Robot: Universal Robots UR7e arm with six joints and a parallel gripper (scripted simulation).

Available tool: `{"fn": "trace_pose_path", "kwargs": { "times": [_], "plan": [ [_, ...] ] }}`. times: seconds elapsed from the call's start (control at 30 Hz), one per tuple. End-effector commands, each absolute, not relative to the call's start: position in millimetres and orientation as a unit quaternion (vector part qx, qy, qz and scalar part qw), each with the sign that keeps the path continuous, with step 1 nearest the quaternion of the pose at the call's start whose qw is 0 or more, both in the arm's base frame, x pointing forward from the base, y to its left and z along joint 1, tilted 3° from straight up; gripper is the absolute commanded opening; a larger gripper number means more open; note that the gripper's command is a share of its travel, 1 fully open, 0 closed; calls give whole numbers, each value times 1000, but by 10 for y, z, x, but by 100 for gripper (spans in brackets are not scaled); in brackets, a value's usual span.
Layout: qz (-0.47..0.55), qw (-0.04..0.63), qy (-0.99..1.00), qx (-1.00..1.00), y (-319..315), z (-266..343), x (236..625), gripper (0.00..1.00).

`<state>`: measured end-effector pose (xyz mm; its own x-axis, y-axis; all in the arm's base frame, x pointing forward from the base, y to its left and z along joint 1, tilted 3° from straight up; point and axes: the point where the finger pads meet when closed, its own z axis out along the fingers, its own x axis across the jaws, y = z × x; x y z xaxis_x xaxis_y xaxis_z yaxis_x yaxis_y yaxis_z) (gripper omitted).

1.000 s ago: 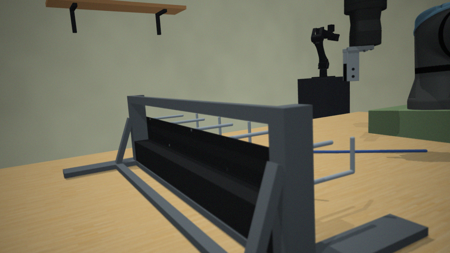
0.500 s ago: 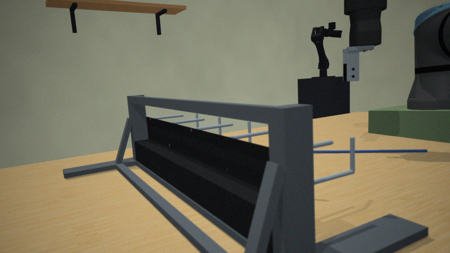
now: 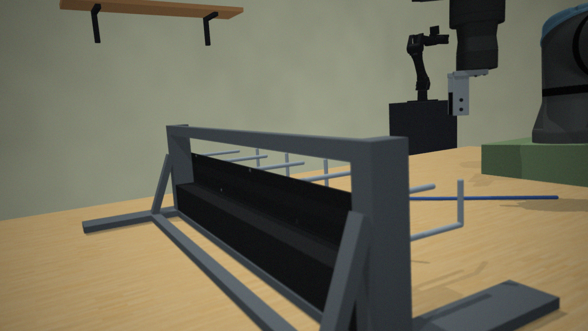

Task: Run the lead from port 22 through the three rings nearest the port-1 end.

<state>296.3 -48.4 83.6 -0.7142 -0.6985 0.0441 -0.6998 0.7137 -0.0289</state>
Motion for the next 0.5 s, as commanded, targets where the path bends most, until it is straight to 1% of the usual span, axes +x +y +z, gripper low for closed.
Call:
{"fn": "trace_pose_path", "kwargs": {
  "times": [0.0,0.47],
  "plan": [
    [22,15,-926,378,-491,746,2963,67],
    [22,15,-926,378,-528,183,2951,67]
  ]
}}
